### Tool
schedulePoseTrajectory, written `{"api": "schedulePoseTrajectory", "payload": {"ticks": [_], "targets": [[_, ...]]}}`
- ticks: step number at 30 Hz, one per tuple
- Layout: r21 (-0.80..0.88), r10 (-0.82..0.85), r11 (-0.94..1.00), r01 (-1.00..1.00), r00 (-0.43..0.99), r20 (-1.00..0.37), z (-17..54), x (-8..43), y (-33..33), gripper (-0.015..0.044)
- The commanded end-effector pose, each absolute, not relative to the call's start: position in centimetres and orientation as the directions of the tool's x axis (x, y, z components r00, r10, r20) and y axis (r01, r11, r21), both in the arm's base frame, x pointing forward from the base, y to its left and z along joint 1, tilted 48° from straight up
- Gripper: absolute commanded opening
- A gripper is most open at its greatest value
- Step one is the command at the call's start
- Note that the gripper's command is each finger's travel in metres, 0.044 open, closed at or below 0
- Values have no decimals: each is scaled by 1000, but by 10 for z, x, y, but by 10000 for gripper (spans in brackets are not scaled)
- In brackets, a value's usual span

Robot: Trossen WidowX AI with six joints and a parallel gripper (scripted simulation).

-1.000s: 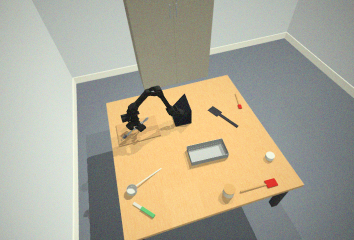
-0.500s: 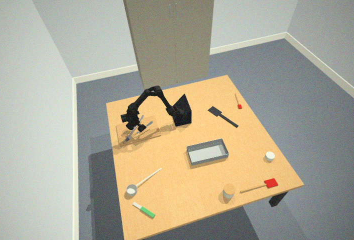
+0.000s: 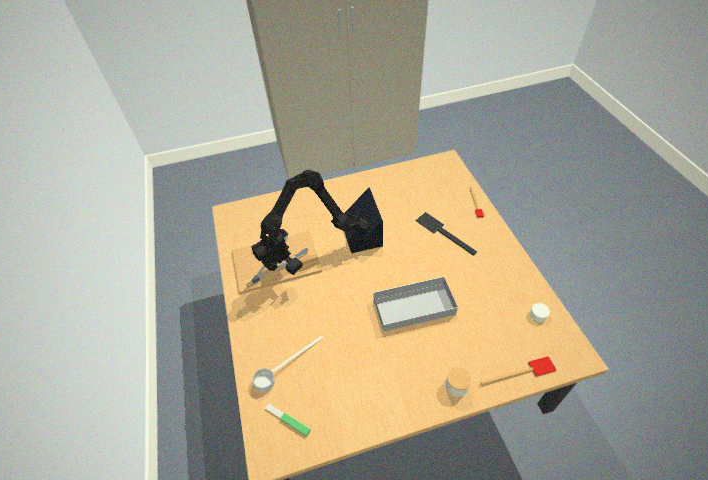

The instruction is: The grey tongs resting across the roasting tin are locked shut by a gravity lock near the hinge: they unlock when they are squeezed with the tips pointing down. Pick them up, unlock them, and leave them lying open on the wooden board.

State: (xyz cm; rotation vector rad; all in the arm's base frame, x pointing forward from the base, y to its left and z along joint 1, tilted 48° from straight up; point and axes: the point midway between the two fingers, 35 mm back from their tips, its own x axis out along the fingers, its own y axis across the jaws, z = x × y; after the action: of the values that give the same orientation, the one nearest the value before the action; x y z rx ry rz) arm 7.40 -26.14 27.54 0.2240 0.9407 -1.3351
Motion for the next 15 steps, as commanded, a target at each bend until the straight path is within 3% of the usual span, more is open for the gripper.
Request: {"api": "schedulePoseTrajectory", "payload": {"ticks": [1, 7, 15], "targets": [[-370, -713, 277, 887, -69, -698, 262, 97, -249, 440], [-393, -741, 271, 879, -70, -667, 255, 131, -224, 440], [-383, -739, 280, 880, -57, -672, 279, 133, -200, 440]]}}
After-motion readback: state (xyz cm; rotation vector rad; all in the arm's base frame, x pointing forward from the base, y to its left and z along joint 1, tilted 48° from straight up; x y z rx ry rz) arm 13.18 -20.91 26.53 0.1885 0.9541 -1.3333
